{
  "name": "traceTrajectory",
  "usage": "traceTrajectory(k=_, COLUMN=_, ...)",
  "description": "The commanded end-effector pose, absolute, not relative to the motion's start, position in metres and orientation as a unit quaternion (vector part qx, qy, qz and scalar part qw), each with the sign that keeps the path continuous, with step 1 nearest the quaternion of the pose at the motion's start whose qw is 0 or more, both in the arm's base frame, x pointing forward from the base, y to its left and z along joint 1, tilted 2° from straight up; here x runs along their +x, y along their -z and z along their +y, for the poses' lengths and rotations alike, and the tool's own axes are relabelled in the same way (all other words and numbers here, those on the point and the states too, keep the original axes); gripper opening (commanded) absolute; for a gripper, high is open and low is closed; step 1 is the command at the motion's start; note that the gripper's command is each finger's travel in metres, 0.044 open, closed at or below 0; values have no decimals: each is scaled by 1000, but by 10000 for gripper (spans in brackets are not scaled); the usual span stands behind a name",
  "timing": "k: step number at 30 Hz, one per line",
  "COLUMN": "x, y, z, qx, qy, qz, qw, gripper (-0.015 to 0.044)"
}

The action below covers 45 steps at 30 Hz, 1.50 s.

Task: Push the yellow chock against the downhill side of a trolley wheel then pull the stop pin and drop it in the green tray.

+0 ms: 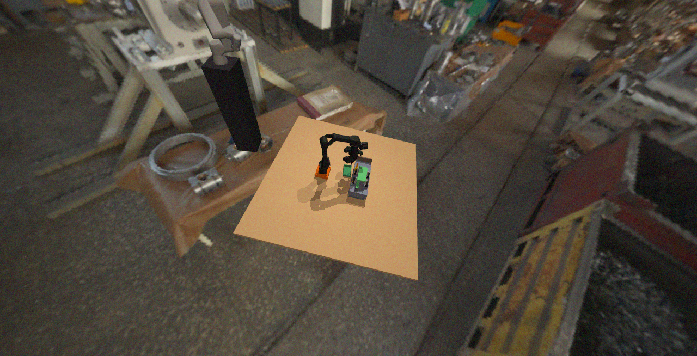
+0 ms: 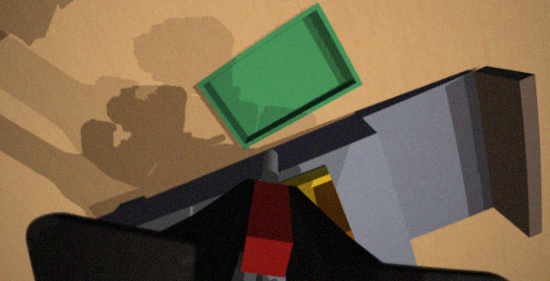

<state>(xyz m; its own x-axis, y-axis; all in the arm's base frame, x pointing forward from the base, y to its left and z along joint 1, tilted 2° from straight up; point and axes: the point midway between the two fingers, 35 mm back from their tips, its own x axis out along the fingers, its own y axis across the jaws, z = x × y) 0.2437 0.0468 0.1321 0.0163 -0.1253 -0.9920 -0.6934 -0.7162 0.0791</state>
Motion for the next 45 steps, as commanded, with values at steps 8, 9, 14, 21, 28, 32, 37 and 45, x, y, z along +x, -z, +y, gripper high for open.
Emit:
traceTrajectory(k=8, x=244, y=-132, z=45, qx=-695, qy=-682, qz=182, qw=139, gripper=0)
traceTrajectory(k=9, x=244, y=-132, z=45, qx=-696, qy=-685, qz=170, qw=130, gripper=0)
traceTrajectory(k=14, x=244, y=-133, z=44, qx=-701, qy=-699, qz=109, qw=88, gripper=0)
traceTrajectory(k=21, x=245, y=-133, z=43, qx=-704, qy=-709, qz=23, qw=29, gripper=0)
traceTrajectory(k=28, x=245, y=-133, z=42, qx=-704, qy=-710, qz=5, qw=17, gripper=0)
traceTrajectory(k=32, x=240, y=-129, z=44, qx=-704, qy=-710, qz=5, qw=17, gripper=0)
traceTrajectory(k=37, x=227, y=-118, z=46, qx=-703, qy=-711, qz=5, qw=16, gripper=0)
traceTrajectory(k=45, x=221, y=-111, z=47, qx=-703, qy=-711, qz=-1, qw=22, gripper=0)
